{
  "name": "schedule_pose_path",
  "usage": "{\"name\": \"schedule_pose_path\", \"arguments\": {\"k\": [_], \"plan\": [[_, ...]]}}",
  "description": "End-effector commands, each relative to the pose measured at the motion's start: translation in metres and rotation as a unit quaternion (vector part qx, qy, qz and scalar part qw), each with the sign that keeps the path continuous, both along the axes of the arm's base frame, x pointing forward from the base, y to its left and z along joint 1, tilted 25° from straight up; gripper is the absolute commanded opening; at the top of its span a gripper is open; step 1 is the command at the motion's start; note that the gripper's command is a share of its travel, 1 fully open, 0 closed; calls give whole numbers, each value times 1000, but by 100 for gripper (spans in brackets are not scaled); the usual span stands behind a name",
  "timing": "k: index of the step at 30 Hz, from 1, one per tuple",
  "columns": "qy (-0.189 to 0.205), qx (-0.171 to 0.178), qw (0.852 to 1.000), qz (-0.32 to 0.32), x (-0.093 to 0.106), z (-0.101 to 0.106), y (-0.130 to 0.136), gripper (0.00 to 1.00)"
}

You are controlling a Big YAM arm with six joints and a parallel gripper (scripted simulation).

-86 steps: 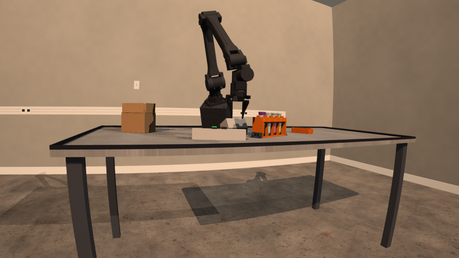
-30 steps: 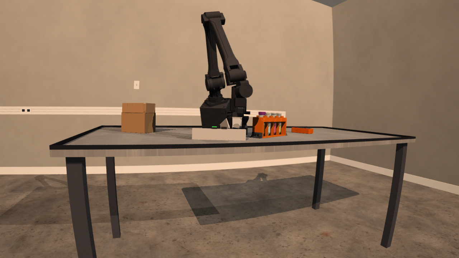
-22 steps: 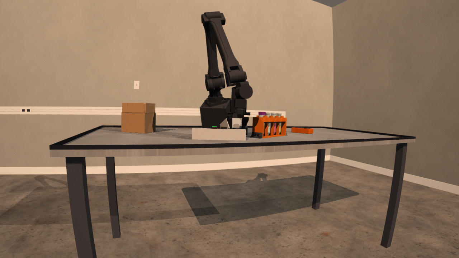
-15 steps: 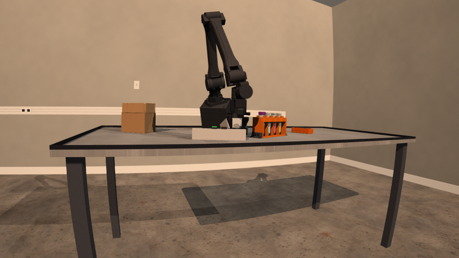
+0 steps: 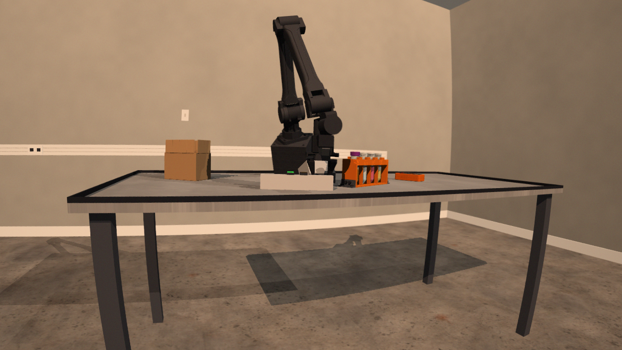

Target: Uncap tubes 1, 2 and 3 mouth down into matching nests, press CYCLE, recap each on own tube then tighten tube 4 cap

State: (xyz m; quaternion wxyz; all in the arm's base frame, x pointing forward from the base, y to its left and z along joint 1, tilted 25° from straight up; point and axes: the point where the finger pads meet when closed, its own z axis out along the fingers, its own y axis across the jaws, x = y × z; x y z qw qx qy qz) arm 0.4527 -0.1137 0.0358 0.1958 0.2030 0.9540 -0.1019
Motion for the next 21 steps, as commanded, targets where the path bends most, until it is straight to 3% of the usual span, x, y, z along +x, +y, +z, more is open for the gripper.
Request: {"name": "schedule_pose_path", "arguments": {"k": [1, 4, 5, 19, 21], "plan": [[3, -1, 1000, -1, 0, -7, -7, 47], [1, -1, 1000, -1, 2, -6, -7, 47], [-7, -1, 1000, 1, 6, 4, -2, 0], [-7, -1, 1000, 1, 6, 4, -2, 0], [-6, 0, 1000, 2, -2, 16, 7, 0]]}}
